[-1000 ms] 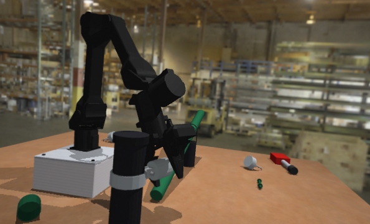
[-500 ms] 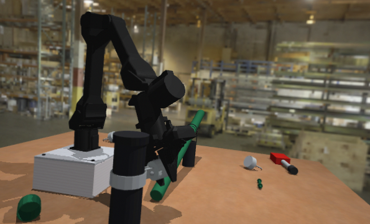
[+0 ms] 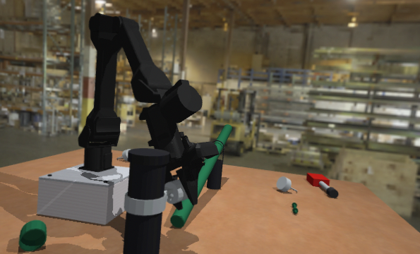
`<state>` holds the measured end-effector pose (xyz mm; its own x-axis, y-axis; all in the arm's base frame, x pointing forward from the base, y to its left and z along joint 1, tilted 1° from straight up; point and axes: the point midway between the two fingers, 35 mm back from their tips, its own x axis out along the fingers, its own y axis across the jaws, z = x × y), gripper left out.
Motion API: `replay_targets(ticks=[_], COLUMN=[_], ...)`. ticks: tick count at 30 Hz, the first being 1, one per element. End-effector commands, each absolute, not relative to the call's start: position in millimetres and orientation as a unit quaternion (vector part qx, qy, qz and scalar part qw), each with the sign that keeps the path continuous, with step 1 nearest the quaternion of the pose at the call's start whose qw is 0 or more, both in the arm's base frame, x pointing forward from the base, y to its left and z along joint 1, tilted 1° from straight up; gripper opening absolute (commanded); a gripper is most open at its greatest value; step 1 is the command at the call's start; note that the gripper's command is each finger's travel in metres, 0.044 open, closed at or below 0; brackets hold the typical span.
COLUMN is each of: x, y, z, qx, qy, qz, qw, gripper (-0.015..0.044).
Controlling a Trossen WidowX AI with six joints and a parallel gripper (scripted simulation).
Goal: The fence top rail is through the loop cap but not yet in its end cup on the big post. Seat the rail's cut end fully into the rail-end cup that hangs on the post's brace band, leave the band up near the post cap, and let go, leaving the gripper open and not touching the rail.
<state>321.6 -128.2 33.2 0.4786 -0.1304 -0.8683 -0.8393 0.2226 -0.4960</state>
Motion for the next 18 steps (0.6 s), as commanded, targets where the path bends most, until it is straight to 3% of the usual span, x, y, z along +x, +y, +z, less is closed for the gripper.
replay_targets(ticks=[1, 18], x=[318, 305], y=[-128, -126], z=[34, 34], qx=[-0.568, -0.596], qy=[0.425, 0.385], qz=[0.279, 0.324], qw=[0.647, 0.626], gripper=[0.0000, 0.0000])
